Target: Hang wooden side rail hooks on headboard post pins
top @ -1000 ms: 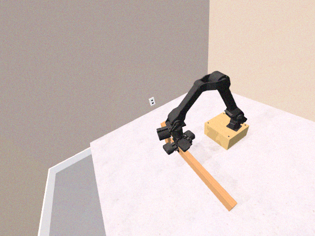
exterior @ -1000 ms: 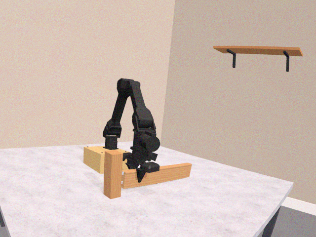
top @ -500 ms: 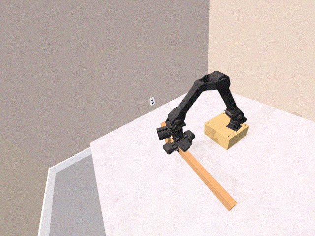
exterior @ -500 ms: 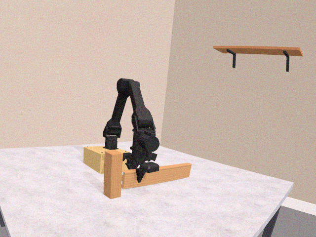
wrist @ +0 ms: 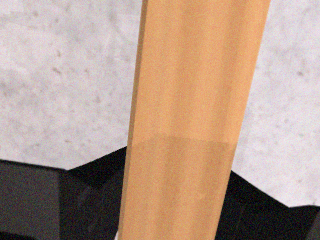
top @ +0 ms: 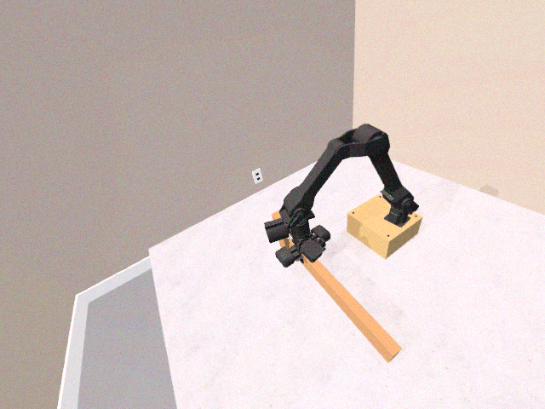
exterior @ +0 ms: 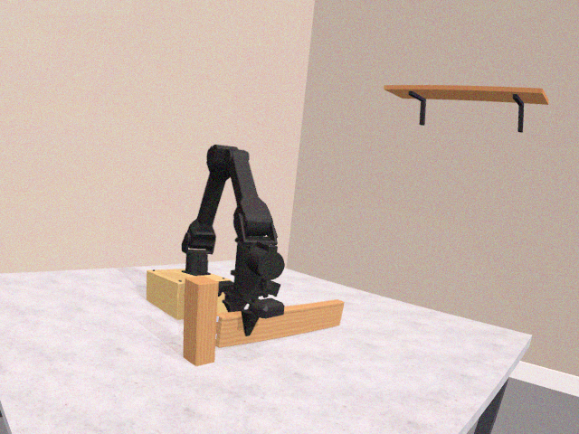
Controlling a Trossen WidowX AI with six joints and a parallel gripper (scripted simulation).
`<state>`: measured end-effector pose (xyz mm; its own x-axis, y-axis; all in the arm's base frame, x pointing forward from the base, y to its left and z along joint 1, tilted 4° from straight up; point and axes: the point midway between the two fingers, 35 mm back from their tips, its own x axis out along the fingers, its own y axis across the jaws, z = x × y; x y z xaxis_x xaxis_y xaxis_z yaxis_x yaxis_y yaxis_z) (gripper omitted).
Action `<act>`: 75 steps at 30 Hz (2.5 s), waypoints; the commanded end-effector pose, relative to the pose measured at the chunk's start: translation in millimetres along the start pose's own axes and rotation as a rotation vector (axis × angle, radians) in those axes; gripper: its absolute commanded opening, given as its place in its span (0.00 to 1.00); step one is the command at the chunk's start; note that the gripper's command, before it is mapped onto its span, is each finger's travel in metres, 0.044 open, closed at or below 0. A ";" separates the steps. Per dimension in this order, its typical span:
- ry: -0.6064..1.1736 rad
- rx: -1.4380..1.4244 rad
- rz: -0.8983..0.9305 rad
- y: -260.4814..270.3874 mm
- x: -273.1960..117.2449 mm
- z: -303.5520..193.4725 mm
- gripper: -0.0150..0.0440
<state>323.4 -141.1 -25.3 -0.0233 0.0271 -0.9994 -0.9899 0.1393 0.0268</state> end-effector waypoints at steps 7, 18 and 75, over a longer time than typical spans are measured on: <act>0.006 -0.006 -0.005 -2.8 -2.4 -2.5 0.25; 0.006 -0.006 -0.005 -1.7 -1.4 -3.8 0.25; 0.007 -0.006 -0.005 -0.7 -0.5 -10.3 0.25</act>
<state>322.5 -149.6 -25.5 -0.0220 0.0258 -0.9994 -0.9900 0.1387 0.0254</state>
